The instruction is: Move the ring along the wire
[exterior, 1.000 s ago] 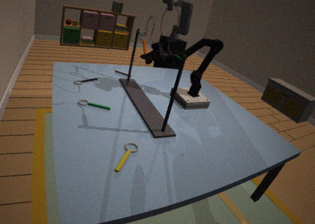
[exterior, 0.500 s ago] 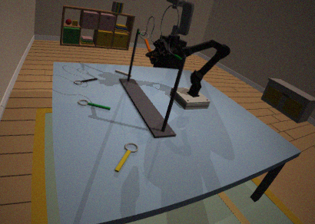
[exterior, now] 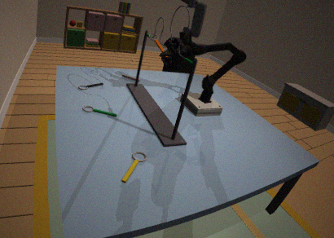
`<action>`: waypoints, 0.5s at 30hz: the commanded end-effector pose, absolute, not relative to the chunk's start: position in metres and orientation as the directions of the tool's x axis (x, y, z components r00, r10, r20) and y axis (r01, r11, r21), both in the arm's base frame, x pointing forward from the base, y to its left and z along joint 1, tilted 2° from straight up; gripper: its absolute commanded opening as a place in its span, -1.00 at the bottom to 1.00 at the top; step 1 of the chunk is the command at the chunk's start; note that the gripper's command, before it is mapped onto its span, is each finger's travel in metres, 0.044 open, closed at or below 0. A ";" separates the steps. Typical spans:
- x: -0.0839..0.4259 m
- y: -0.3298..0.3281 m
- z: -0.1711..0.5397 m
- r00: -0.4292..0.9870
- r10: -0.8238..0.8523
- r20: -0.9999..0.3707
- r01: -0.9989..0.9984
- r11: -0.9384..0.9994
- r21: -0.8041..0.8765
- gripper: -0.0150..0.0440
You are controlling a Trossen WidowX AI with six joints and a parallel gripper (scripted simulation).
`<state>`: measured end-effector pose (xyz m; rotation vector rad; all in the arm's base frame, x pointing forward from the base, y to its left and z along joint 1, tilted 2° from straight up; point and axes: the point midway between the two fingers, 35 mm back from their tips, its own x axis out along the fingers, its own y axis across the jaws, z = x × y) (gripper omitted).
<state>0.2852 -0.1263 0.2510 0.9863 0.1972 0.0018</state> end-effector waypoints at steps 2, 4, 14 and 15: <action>0.280 -0.120 0.264 0.978 0.137 -0.158 0.067 0.509 0.858 -1.00; 0.278 -0.119 0.267 0.975 0.153 -0.158 0.064 0.492 0.868 -1.00; 0.269 -0.111 0.290 0.957 0.257 -0.133 0.033 0.359 0.933 -1.00; 0.269 -0.110 0.292 0.957 0.261 -0.125 0.029 0.342 0.939 -1.00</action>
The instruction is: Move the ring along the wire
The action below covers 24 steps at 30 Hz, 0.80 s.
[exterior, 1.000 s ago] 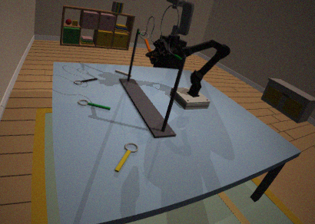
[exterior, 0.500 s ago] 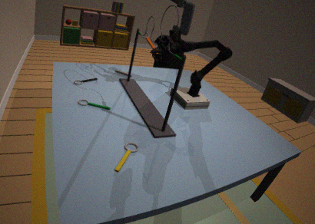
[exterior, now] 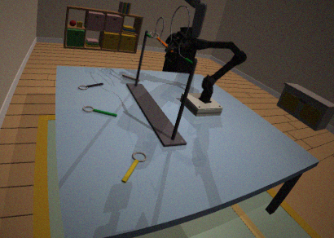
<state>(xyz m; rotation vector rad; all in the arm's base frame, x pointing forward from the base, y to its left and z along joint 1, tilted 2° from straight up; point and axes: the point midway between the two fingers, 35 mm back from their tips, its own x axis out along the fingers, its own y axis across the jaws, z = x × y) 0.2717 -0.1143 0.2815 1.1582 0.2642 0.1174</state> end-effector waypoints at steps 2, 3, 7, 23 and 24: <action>0.269 -0.109 0.297 0.957 0.267 -0.109 0.022 0.311 0.950 -1.00; 0.269 -0.108 0.300 0.958 0.270 -0.101 0.018 0.294 0.956 -1.00; 0.269 -0.106 0.306 0.957 0.277 -0.080 0.009 0.250 0.968 -1.00; 0.269 -0.101 0.334 0.957 0.289 0.009 -0.030 0.068 0.997 -1.00; 0.269 -0.101 0.336 0.957 0.289 0.016 -0.033 0.055 0.998 -1.00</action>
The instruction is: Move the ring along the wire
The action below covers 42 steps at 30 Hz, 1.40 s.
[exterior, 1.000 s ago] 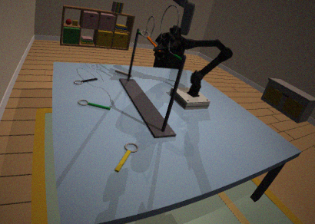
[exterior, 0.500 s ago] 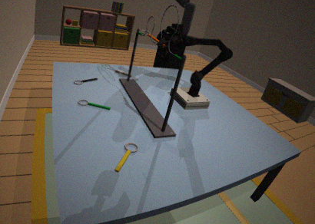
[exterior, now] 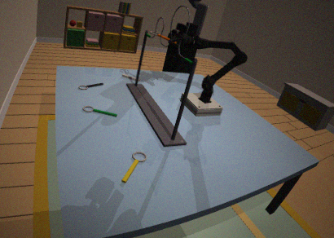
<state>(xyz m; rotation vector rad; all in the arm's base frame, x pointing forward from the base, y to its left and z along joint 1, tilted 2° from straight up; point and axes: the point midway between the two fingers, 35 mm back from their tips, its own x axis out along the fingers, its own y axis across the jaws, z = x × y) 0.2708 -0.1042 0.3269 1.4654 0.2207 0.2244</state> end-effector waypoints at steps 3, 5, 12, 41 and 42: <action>0.269 -0.101 0.342 0.957 0.289 0.035 -0.041 0.017 0.999 -1.00; 0.269 -0.101 0.347 0.956 0.289 0.048 -0.047 -0.012 0.999 -1.00; 0.268 -0.102 0.363 0.954 0.285 0.095 -0.067 -0.108 0.992 -1.00; 0.266 -0.109 0.384 0.955 0.290 0.060 -0.047 -0.049 0.998 -1.00; 0.266 -0.109 0.384 0.956 0.290 0.052 -0.044 -0.035 0.998 -1.00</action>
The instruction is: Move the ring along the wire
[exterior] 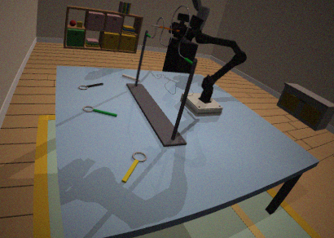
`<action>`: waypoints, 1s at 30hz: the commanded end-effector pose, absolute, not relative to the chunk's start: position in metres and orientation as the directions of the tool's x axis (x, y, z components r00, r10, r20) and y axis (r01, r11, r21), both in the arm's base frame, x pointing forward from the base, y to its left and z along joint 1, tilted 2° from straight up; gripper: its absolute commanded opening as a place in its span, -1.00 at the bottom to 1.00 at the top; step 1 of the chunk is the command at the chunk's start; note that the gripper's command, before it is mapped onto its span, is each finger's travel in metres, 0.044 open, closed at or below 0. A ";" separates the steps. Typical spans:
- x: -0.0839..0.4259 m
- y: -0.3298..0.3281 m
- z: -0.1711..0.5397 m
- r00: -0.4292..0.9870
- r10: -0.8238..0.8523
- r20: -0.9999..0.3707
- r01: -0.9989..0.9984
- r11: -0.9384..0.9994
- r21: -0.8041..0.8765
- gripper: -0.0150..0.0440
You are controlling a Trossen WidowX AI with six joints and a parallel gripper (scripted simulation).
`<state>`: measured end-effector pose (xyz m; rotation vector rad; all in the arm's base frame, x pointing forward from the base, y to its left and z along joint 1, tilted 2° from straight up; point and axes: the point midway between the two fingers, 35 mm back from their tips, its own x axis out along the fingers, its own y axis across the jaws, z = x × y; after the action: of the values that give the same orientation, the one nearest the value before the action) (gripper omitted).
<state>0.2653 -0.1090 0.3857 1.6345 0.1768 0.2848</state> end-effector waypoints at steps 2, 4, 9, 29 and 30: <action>0.266 -0.109 0.382 0.956 0.290 0.034 -0.036 0.000 0.999 -1.00; 0.266 -0.109 0.380 0.957 0.290 0.015 -0.027 0.038 0.999 -1.00; 0.266 -0.110 0.374 0.958 0.286 -0.035 -0.004 0.134 0.991 -1.00; 0.265 -0.117 0.352 0.949 0.220 -0.228 0.089 0.505 0.859 -1.00; 0.265 -0.118 0.351 0.948 0.215 -0.236 0.093 0.521 0.848 -1.00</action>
<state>0.2637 -0.1134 0.3563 1.0928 0.3099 0.1020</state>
